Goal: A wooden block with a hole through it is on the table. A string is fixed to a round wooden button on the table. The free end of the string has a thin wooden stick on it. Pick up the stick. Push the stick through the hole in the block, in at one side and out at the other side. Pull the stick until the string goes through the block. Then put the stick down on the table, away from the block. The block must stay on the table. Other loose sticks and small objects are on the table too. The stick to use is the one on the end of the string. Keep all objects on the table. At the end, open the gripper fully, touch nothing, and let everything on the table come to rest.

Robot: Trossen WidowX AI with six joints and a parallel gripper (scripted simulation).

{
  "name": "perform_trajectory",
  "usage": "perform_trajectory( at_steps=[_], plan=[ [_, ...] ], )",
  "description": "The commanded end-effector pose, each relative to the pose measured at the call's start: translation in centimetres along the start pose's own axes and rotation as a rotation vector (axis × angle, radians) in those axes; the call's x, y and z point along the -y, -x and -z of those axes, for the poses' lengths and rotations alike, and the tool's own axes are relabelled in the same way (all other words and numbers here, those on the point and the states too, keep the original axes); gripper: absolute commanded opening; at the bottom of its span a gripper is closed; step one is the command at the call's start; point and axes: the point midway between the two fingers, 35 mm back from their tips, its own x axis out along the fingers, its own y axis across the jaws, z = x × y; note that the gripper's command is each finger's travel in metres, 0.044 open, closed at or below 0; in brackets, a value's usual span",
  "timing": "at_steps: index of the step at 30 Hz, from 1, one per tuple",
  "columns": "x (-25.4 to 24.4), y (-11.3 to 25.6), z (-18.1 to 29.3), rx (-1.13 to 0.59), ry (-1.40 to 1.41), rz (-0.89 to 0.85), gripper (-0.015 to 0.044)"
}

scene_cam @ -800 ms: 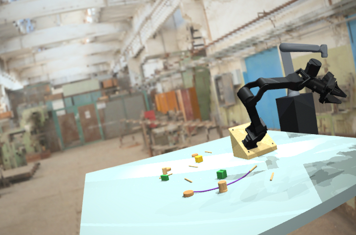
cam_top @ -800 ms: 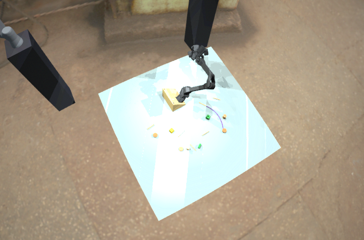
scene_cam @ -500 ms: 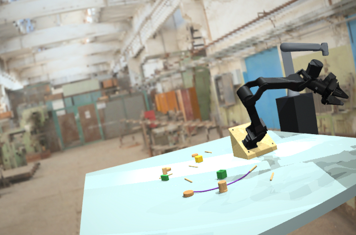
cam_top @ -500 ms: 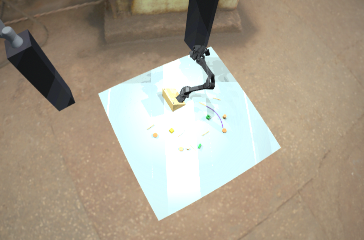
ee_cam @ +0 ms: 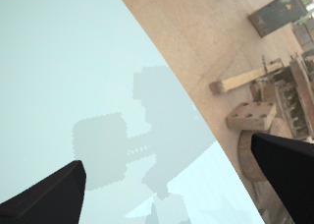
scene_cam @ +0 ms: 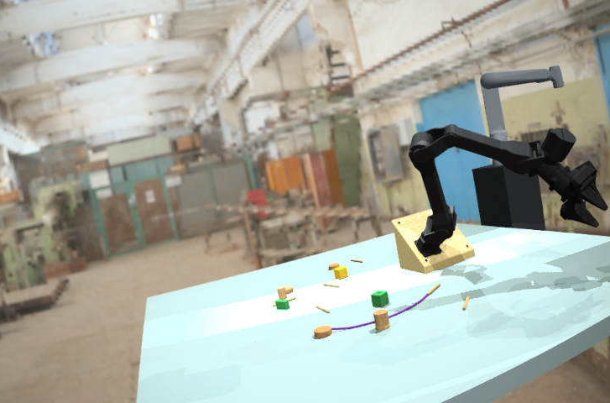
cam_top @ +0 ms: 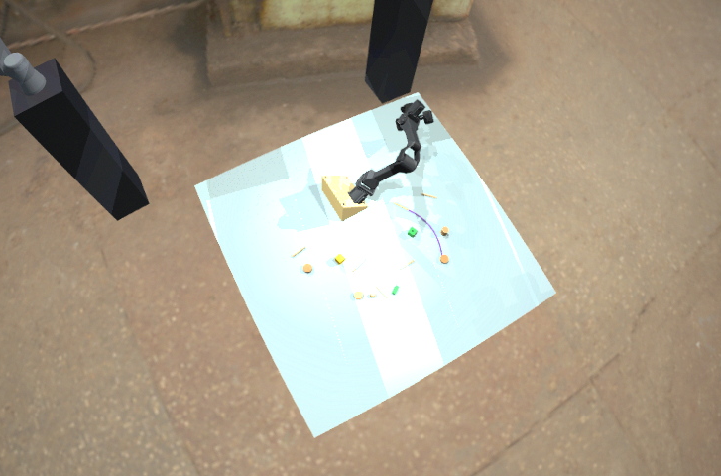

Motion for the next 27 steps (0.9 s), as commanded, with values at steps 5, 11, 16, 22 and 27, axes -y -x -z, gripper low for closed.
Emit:
perform_trajectory(
  at_steps=[5, 11, 16, 22, 27],
  plan=[
    [3.3, -4.5, 9.1, -0.244, 0.124, 0.024, 0.044],
    [6.2, -5.5, 16.6, -0.424, 0.177, 0.023, 0.044],
    [8.6, -4.8, 23.3, -0.577, 0.2, 0.011, 0.044],
    [11.7, -1.2, 30.0, -0.742, 0.181, -0.02, 0.044],
    [9.7, 1.7, 36.7, -0.853, 0.163, -0.207, 0.044]
  ],
)
